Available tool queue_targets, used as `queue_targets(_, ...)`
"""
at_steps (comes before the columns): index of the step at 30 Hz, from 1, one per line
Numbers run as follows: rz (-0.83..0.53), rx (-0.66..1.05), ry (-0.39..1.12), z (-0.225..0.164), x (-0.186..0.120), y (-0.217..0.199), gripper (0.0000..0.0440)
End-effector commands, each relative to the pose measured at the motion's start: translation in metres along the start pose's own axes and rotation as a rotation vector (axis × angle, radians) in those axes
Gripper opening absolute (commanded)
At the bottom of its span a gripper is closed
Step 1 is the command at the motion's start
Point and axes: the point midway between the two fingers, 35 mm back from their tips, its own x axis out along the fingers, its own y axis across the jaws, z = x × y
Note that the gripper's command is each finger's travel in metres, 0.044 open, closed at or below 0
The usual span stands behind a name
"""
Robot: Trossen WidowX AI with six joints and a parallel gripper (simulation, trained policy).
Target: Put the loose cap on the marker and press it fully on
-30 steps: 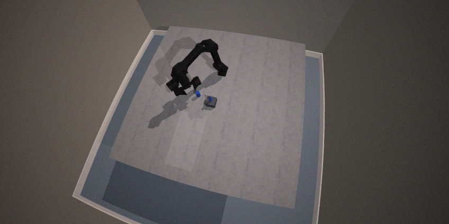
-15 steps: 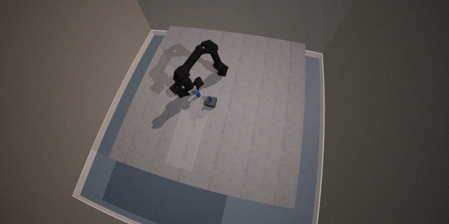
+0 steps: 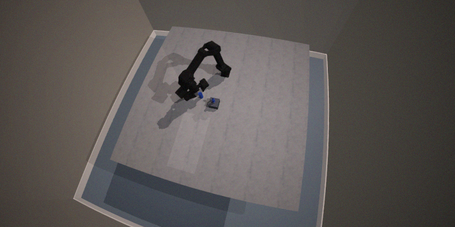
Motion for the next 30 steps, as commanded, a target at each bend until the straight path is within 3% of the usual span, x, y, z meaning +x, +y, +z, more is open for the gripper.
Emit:
queue_targets(1,-0.017,-0.013,-0.012,0.001,0.009,-0.002,0.0286)
queue_targets(15,-0.033,-0.069,-0.033,0.002,0.035,-0.004,0.0245)
queue_targets(17,-0.028,-0.075,-0.036,0.003,0.035,-0.004,0.0227)
queue_targets(22,-0.005,-0.086,-0.042,0.003,0.030,-0.004,0.0100)
queue_targets(30,0.087,-0.104,-0.044,-0.003,0.002,0.005,0.0082)
